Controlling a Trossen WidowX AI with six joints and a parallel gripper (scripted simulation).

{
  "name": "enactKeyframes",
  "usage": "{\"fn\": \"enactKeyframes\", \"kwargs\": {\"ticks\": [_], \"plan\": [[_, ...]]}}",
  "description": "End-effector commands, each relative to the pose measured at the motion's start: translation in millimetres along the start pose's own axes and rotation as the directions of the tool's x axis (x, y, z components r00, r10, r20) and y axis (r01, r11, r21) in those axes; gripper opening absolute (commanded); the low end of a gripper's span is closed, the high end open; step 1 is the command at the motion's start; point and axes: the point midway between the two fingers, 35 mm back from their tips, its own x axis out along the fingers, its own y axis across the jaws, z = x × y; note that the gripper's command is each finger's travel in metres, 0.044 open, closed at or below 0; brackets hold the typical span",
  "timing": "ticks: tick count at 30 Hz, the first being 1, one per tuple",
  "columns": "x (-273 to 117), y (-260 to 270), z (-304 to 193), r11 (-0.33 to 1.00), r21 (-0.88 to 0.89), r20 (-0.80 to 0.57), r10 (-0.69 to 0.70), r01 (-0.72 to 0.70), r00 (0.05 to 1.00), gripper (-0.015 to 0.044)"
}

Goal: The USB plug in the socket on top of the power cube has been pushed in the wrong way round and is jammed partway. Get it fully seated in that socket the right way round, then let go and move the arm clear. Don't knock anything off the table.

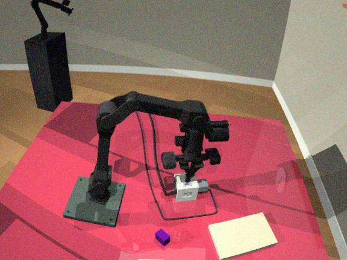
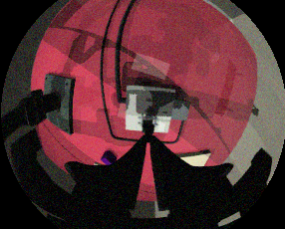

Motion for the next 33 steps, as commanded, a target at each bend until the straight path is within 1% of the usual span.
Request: {"fn": "enactKeyframes", "kwargs": {"ticks": [1,33], "plan": [[0.5,-0.5,-1.1,1.0,0.007,-0.005,-0.002,0.002,1.0,0.0],[4.4,-0.7,-1.3,1.0,0.01,-0.007,-0.002,0.002,1.0,0.0]]}}
